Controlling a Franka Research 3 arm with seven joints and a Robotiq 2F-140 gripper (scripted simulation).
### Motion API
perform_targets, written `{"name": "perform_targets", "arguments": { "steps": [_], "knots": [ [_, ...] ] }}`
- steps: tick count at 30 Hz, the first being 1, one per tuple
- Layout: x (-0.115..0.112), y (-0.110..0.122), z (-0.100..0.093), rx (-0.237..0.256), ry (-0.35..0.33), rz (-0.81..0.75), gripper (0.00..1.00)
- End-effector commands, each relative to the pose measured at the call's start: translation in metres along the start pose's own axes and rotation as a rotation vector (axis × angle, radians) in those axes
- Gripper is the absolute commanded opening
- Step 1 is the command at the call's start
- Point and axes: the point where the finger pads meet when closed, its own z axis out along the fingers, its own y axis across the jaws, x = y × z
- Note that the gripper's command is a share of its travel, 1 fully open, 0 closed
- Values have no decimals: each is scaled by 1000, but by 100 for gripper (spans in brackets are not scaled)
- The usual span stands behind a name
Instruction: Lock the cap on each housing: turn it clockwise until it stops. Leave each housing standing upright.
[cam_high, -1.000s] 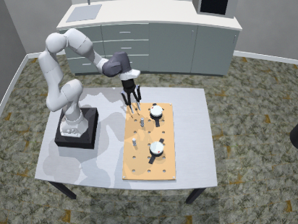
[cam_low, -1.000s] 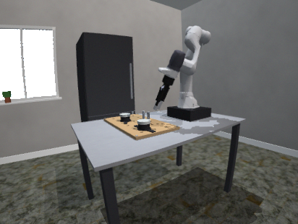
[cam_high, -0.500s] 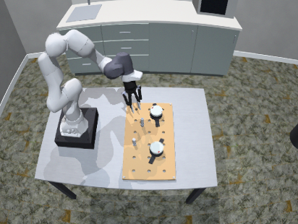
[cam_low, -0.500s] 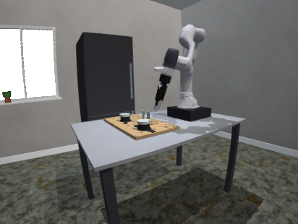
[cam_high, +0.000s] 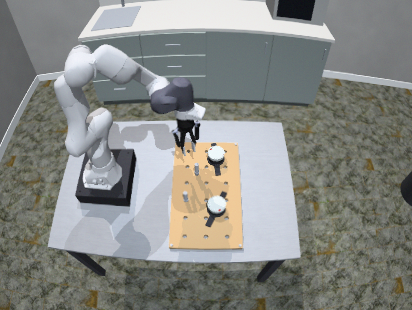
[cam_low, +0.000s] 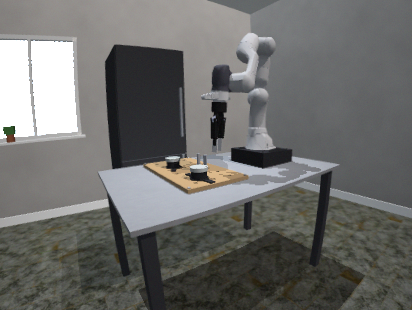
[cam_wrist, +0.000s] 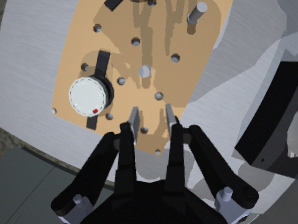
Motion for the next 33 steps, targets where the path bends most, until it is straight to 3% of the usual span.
{"name": "perform_targets", "arguments": {
  "steps": [1,10,12,20,26,33],
  "knots": [
    [-3,3,0,4,-77,-116,36],
    [3,2,1,7,-85,-216,36],
    [14,1,3,12,-86,-362,36],
    [66,-6,4,13,-54,-562,36],
    [68,-6,4,16,-47,-660,36],
    [68,-6,4,22,-50,-890,36]
  ]
}}
